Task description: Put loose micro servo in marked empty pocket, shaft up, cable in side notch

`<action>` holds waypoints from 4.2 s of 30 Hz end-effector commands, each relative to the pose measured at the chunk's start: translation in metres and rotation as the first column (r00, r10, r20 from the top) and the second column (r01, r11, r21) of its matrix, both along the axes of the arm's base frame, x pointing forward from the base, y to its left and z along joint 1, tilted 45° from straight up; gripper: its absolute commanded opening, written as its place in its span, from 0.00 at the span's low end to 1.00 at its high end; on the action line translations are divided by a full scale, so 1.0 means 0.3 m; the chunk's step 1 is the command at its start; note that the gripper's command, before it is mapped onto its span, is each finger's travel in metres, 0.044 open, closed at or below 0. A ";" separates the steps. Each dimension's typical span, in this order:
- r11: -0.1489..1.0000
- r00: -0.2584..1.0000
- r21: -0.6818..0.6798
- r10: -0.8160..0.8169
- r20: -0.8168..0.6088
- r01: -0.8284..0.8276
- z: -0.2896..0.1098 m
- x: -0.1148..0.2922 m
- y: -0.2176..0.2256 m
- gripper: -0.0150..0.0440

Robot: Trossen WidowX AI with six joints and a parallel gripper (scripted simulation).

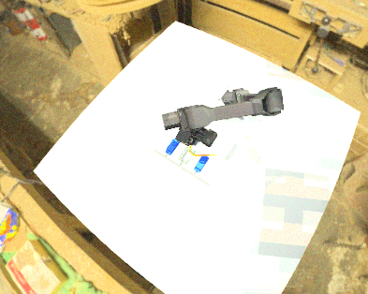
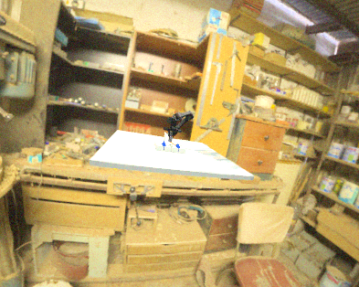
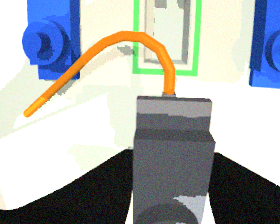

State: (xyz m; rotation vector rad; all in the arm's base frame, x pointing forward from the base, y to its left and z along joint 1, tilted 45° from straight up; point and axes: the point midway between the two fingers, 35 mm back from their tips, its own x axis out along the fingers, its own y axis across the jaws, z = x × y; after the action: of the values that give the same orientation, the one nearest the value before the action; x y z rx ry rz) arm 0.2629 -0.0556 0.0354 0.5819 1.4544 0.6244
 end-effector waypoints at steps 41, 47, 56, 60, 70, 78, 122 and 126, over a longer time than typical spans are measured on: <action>1.000 1.000 0.006 -0.005 0.004 0.005 -0.031 0.246 0.053 0.25; 1.000 1.000 0.006 -0.005 0.004 0.005 -0.030 0.250 0.054 0.25; 1.000 1.000 0.007 -0.005 0.004 0.005 -0.038 0.251 0.062 0.25; 1.000 1.000 0.007 -0.005 0.004 0.005 -0.047 0.251 0.071 0.25; 1.000 1.000 0.007 -0.005 0.004 0.005 -0.070 0.252 0.095 0.25; 1.000 1.000 0.008 -0.005 0.004 0.005 -0.086 0.252 0.111 0.25; 1.000 1.000 0.007 -0.005 0.004 0.005 -0.066 0.248 0.082 0.57; 1.000 1.000 0.001 -0.018 0.005 0.018 -0.040 0.174 0.033 0.75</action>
State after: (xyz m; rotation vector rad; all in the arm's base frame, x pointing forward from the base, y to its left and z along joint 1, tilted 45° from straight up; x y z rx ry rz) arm 0.3311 -0.0369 0.0188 0.5903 1.4313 0.6196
